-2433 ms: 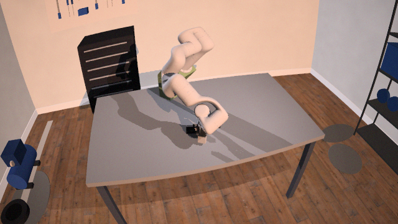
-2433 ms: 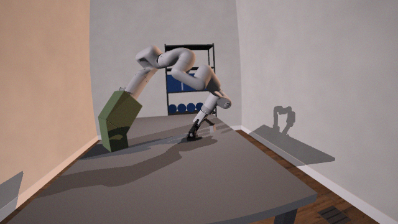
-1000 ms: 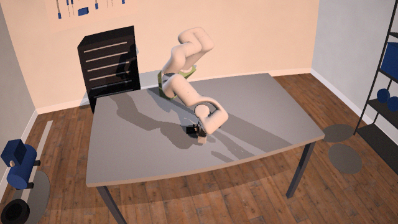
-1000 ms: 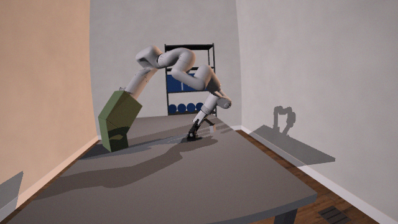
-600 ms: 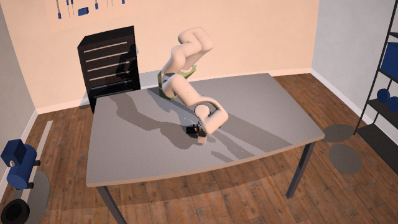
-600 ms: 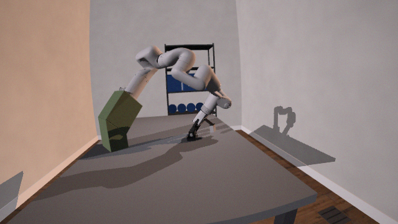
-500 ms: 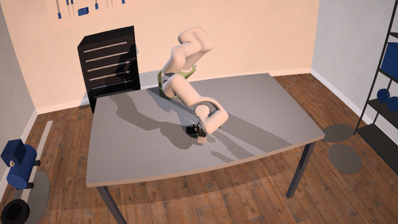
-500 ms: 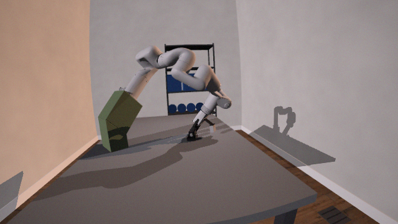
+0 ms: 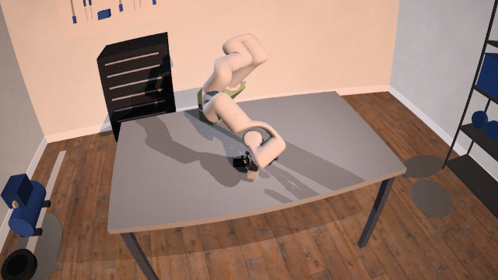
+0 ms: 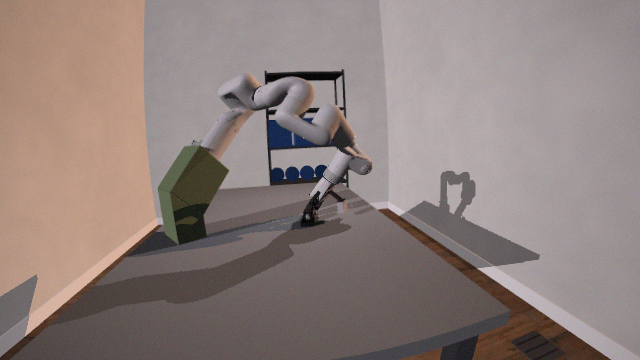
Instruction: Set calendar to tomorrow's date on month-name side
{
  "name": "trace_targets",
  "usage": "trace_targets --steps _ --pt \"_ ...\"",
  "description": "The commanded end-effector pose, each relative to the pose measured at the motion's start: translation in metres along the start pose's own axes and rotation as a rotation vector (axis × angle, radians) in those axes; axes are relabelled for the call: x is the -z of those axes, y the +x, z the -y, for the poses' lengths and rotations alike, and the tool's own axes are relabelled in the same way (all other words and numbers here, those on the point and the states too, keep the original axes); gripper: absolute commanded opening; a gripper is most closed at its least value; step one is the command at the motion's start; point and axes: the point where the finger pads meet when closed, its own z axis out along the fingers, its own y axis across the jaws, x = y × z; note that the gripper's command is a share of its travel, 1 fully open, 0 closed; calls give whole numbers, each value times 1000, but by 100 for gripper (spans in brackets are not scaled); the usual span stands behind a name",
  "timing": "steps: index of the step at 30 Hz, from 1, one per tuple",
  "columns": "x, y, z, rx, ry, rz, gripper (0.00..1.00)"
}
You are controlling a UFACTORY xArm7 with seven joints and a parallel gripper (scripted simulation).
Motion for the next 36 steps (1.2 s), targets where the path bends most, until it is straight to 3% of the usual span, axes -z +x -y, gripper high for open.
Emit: trace_targets --steps 1,22,36 --pt "1 0 0 1 1 -2 71" --pt "4 -1 0 1 1 -2 71" --pt "34 -22 0 1 1 -2 71"
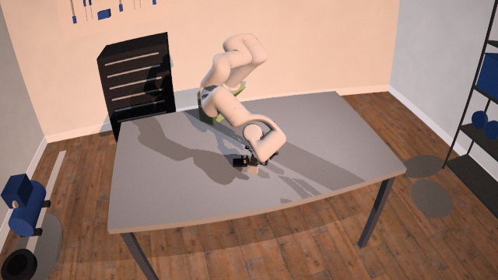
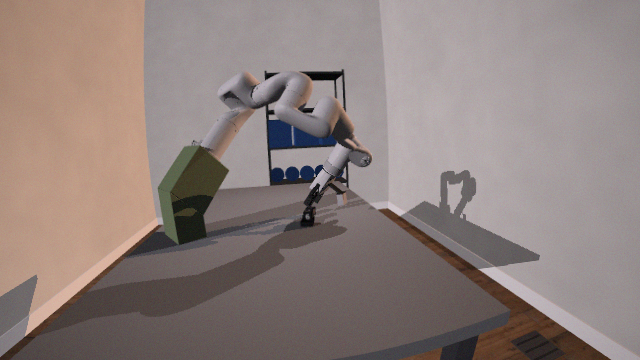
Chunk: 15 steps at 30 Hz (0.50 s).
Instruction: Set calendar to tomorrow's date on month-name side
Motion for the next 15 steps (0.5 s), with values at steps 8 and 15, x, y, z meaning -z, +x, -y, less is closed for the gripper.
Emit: trace_targets --steps 8,15 --pt "27 -18 1 0 1 -3 71" --pt "34 -22 1 0 1 -3 71"
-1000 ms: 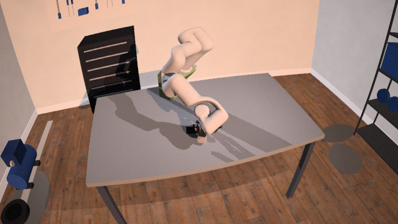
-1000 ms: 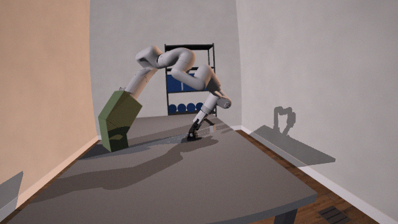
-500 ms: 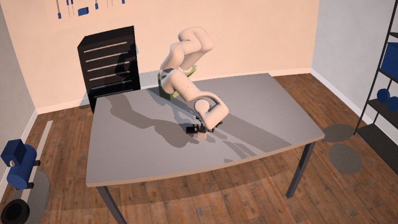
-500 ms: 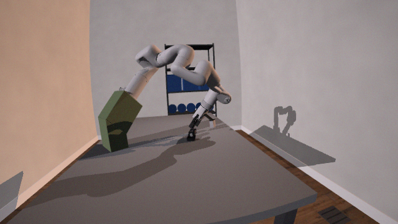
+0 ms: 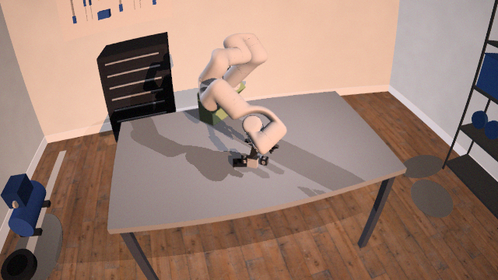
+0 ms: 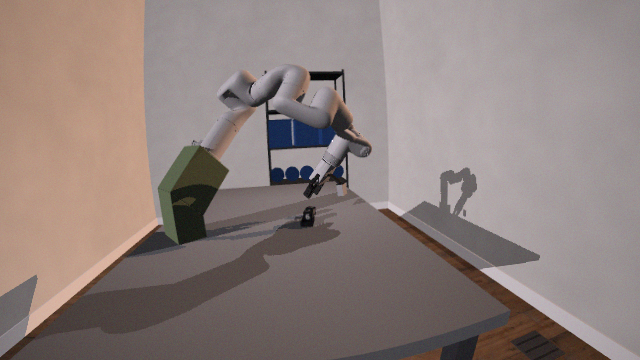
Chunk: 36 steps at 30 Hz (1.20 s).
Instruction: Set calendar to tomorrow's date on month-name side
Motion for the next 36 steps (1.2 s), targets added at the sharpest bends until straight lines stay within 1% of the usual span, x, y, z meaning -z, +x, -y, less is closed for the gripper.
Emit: trace_targets --steps 1,6,8,10,15,18,28,31,35,36 --pt "4 -2 0 1 1 -2 71" --pt "4 -2 1 0 0 -7 71" --pt "4 -1 1 -1 -2 -32 71" --pt "6 0 2 -4 -5 -83 71" --pt "6 0 3 -4 -5 -242 71" --pt "4 -4 1 0 0 -297 71" --pt "4 -7 1 0 2 -315 71" --pt "9 -4 4 -1 7 -344 71" --pt "20 2 12 -1 20 -418 71" --pt "20 2 12 -1 20 -418 71"
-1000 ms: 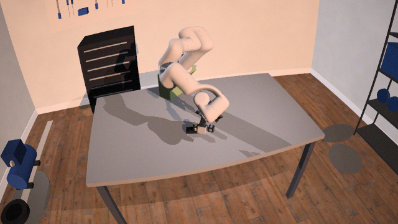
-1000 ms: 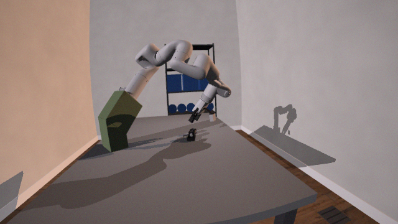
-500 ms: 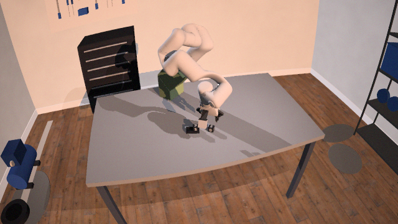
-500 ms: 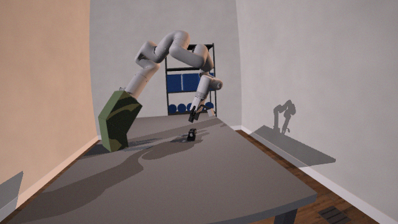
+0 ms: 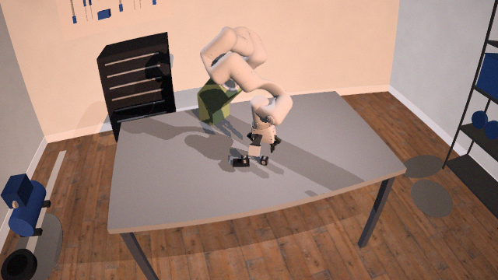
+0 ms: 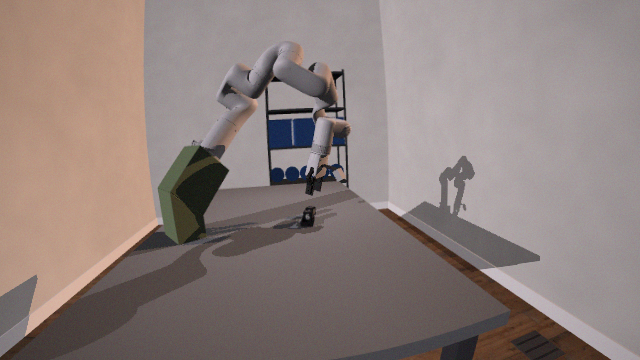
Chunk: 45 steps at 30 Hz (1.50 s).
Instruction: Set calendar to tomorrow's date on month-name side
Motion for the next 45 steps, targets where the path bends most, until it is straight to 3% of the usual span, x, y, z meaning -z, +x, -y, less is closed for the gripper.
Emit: trace_targets --steps 1,8,13,26,32,33,45 --pt "7 7 6 -1 8 -57 71" --pt "22 21 24 10 40 -218 71" --pt "20 17 26 24 44 -277 71" --pt "-6 -11 -6 4 -10 -252 71" --pt "-6 -14 -6 4 -10 -252 71" --pt "-6 -14 -6 4 -10 -252 100" --pt "-6 -14 -6 4 -10 -252 100"
